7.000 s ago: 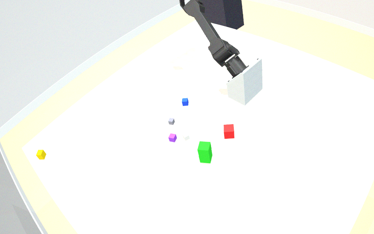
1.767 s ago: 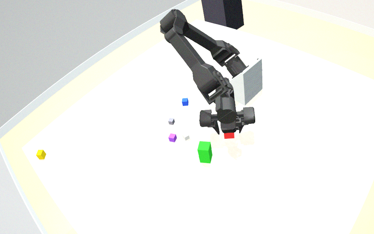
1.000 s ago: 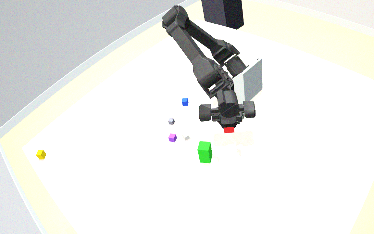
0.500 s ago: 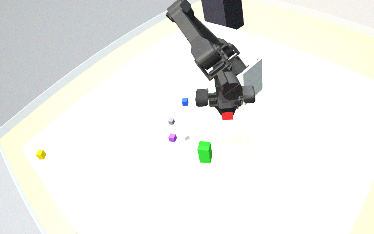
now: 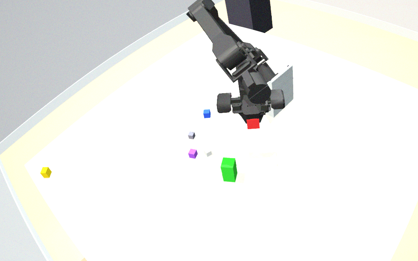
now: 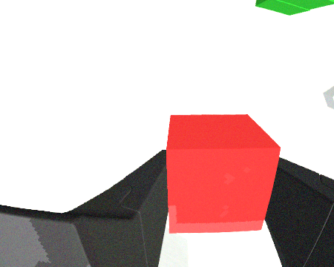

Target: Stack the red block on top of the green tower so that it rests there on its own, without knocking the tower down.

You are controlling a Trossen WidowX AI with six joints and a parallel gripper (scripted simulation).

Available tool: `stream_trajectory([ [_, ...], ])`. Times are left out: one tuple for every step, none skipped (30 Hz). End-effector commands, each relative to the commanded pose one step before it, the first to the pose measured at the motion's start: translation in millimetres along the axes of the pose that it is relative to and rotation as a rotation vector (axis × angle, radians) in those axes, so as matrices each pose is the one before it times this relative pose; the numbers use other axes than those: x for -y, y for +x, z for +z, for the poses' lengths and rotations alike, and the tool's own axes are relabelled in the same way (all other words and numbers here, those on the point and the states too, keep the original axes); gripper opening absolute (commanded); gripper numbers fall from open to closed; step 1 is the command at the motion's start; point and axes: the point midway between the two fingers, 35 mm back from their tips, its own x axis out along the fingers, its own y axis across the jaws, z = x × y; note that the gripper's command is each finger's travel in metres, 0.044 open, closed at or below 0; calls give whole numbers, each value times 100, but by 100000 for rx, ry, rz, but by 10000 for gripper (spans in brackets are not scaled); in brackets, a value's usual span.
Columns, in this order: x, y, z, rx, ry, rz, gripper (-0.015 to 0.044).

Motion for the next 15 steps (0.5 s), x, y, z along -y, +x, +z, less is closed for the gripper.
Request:
stream_trajectory([
  [585, -425, 1210, 923, 688, 587, 0],
  [208, -57, 361, 50, 2, 24, 0],
  [212, -52, 359, 47, 3, 21, 0],
  [216, -48, 356, 44, 5, 17, 0],
  [220, -43, 353, 41, 6, 14, 0],
  [224, -38, 350, 38, 8, 11, 0],
  [228, -34, 346, 35, 9, 7, 0],
  [232, -29, 343, 32, 10, 4, 0],
  [236, -24, 340, 29, 12, 1, 0],
  [239, -20, 337, 26, 13, -2, 0],
  [243, -15, 333, 22, 14, -5, 0],
  [246, -10, 330, 19, 15, -8, 0],
  [250, -6, 326, 16, 17, -11, 0],
  [253, -1, 323, 13, 18, -14, 0],
  [256, 3, 319, 9, 19, -17, 0],
])
